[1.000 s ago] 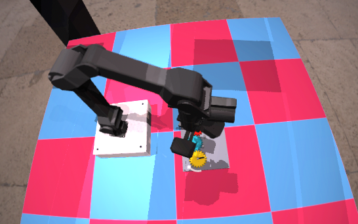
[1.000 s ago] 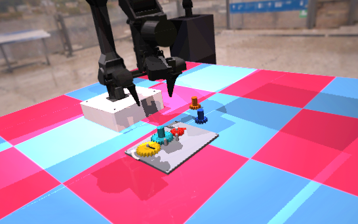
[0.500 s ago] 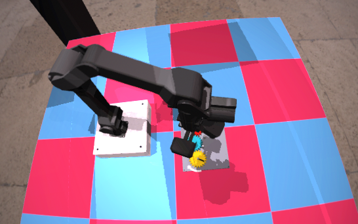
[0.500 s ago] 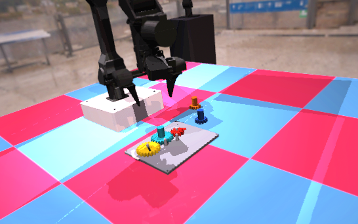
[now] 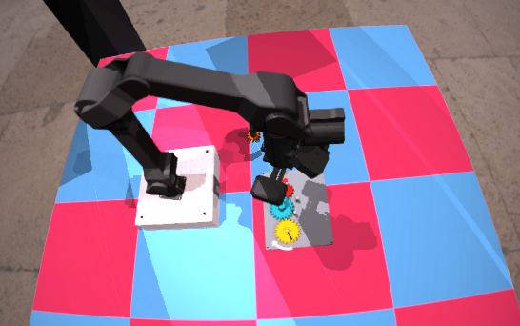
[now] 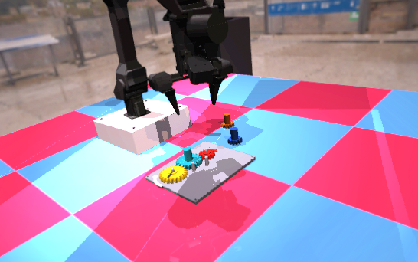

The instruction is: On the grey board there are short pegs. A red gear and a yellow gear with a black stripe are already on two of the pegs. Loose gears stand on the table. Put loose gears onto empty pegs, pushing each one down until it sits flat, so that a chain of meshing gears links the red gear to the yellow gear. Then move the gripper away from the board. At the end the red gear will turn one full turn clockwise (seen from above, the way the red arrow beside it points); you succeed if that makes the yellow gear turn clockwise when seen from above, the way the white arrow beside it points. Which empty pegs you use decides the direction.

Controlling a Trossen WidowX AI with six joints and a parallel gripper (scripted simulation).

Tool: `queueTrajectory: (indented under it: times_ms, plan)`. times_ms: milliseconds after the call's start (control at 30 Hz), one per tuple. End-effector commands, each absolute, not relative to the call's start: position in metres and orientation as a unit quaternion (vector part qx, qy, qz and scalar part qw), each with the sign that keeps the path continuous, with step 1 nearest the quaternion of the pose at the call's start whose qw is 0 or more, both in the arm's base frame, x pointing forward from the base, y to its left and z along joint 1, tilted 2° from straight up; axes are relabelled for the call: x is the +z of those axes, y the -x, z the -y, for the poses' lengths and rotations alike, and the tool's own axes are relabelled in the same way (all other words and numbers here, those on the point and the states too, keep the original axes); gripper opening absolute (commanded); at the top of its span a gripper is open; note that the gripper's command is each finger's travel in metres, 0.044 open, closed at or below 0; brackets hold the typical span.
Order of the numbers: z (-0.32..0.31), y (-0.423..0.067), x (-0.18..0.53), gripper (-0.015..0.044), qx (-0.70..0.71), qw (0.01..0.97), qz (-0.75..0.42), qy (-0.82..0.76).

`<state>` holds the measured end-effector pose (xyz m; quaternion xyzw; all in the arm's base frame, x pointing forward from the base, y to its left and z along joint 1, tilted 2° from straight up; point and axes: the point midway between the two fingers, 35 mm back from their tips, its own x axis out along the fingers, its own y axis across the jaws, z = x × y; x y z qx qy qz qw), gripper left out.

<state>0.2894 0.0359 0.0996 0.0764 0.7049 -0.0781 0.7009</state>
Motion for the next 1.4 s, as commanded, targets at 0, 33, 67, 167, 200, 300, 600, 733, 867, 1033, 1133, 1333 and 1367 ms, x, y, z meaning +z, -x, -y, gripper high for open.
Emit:
queueTrajectory:
  times_ms: [0,33,67,167,200,300,600,733,867,1033,1133,1333,1367]
  plan:
    - [-0.089,-0.283,0.106,0.044,-0.073,0.7,-0.707,-0.074]
    - [-0.103,-0.28,0.108,0.044,-0.072,0.7,-0.707,-0.074]
    - [-0.118,-0.276,0.111,0.044,-0.072,0.699,-0.707,-0.075]
    - [-0.161,-0.258,0.117,0.044,-0.07,0.699,-0.708,-0.076]
    - [-0.175,-0.251,0.12,0.044,-0.07,0.698,-0.708,-0.077]
    - [-0.214,-0.225,0.126,0.044,-0.069,0.697,-0.709,-0.078]
    - [-0.273,-0.161,0.139,0.044,-0.068,0.694,-0.713,-0.079]
    - [-0.273,-0.161,0.139,0.044,-0.068,0.694,-0.713,-0.079]
    - [-0.273,-0.161,0.139,0.044,-0.068,0.694,-0.713,-0.079]
    - [-0.273,-0.161,0.139,0.044,-0.068,0.694,-0.713,-0.079]
    - [-0.273,-0.161,0.139,0.044,-0.068,0.694,-0.713,-0.079]
    - [-0.273,-0.161,0.139,0.044,-0.068,0.694,-0.713,-0.079]
    - [-0.273,-0.161,0.139,0.044,-0.068,0.694,-0.713,-0.079]
